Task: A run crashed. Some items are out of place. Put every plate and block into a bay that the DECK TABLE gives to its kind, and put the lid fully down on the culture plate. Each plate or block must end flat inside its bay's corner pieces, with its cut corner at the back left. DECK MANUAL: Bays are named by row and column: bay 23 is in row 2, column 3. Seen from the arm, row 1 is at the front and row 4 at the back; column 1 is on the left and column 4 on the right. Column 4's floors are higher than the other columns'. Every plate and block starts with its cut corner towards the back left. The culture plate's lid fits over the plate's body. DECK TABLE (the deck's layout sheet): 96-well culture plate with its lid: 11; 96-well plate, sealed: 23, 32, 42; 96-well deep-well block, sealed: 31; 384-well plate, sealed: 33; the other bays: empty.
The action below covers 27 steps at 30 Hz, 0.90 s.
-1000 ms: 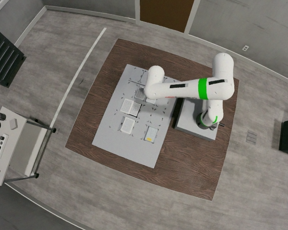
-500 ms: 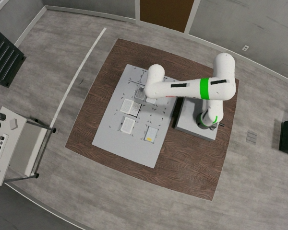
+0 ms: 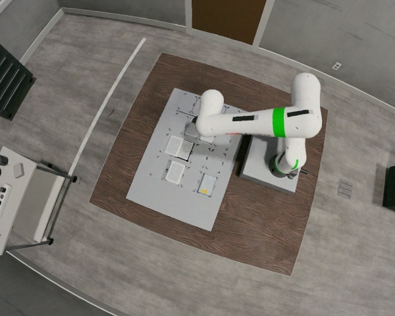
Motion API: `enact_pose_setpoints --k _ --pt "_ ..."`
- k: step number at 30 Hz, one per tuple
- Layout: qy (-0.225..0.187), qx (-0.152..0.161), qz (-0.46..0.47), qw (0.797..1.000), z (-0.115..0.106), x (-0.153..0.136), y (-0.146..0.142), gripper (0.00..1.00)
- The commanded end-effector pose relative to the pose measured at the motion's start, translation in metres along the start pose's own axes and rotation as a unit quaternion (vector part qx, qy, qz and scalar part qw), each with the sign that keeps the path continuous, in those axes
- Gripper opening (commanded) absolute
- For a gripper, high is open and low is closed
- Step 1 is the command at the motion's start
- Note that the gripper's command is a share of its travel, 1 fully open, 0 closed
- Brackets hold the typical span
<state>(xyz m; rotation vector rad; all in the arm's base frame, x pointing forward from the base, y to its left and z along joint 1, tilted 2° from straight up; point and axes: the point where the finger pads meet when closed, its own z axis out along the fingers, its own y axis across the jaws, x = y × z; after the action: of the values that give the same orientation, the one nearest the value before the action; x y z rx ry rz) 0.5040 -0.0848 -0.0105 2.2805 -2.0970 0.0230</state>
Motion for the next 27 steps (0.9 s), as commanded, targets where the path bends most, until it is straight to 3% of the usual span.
enact_pose_setpoints --k 1,8,17,19,27 --pt "-0.002 0.0 -0.064 0.998 0.0 -0.009 -0.013 1.0" --pt "-0.002 0.0 -0.163 0.987 0.001 -0.023 -0.032 1.0" --pt "-0.002 0.001 -0.309 0.951 0.003 -0.044 -0.061 1.0" --pt "-0.002 0.001 -0.309 0.951 0.003 -0.044 -0.061 1.0" --pt "-0.001 0.001 -0.432 0.902 0.004 -0.062 -0.087 1.0"
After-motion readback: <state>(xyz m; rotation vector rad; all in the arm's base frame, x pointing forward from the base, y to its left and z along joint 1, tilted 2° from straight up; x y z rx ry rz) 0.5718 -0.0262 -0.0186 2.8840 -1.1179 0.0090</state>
